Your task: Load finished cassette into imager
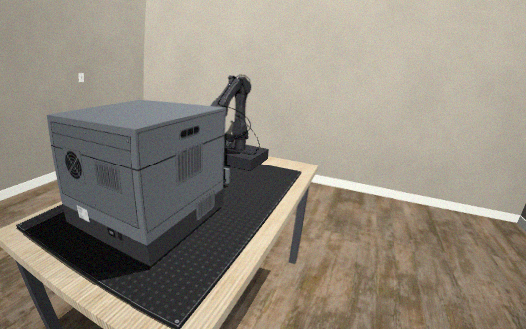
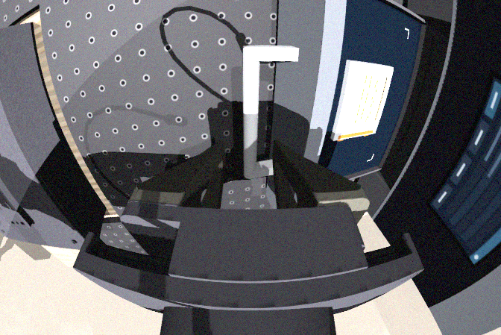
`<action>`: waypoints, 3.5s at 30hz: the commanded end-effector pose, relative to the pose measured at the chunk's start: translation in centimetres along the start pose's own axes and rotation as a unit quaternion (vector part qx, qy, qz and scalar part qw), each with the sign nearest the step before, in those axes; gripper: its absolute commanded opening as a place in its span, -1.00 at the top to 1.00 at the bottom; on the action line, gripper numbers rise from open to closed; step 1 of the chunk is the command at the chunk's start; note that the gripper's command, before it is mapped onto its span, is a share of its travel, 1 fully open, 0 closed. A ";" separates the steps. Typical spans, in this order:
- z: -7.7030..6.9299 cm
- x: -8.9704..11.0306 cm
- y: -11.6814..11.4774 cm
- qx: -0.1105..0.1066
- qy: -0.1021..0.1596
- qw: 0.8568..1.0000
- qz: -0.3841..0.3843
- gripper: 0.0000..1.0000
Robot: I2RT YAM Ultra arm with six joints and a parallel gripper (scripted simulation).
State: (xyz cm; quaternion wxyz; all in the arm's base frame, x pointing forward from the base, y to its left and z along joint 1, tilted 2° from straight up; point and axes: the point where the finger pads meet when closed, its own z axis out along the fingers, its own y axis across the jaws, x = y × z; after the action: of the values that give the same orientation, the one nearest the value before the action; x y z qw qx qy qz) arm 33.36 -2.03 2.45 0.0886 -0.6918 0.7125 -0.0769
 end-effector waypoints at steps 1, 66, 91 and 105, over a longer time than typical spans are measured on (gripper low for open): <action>1.0 -0.5 0.4 -0.004 -0.009 1.000 -0.002 0.30; 4.0 -0.6 0.0 0.004 -0.008 1.000 0.001 1.00; 4.9 -0.6 -3.9 0.083 -0.009 0.996 0.000 1.00; 5.3 -0.6 -5.4 0.084 -0.009 0.996 0.000 1.00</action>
State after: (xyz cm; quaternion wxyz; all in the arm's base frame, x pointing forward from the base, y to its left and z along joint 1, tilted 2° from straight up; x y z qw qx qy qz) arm 37.86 -2.03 -2.07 0.1302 -0.6857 0.7061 -0.1194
